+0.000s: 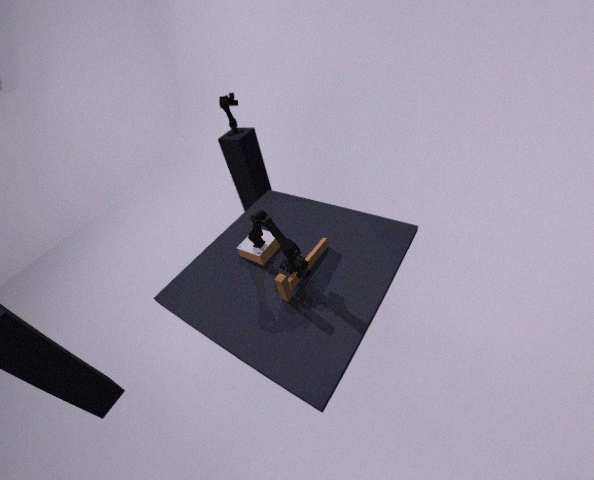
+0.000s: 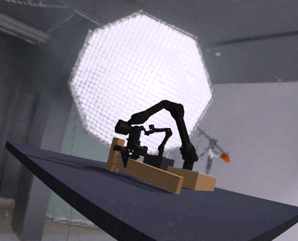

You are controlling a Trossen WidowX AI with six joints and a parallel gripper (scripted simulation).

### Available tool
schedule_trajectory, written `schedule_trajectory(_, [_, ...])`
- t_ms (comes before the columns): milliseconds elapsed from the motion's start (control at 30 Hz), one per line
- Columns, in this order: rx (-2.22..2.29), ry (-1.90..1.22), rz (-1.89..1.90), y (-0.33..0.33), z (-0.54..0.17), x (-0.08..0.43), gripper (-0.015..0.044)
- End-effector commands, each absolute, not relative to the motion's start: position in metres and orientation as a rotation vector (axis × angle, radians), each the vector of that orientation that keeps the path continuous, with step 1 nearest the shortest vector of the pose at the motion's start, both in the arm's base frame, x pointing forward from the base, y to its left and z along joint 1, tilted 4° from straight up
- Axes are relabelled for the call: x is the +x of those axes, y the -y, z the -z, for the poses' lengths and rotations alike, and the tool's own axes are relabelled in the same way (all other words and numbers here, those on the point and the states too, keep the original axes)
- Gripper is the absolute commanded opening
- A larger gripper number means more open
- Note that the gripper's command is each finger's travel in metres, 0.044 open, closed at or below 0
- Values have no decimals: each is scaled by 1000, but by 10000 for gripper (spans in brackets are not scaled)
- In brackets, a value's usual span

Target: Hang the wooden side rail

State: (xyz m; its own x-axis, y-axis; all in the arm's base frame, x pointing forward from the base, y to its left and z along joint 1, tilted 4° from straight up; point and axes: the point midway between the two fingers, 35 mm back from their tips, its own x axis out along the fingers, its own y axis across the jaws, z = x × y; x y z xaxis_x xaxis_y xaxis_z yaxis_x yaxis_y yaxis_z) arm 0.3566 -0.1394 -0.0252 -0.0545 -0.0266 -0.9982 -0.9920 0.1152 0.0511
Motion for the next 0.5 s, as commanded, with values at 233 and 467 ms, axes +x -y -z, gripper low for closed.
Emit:
schedule_trajectory(233, [-1128,-1319,-1136,143,24,358,0])
schedule_trajectory(467, [-1128,-1319,-1136,143,24,357,0])
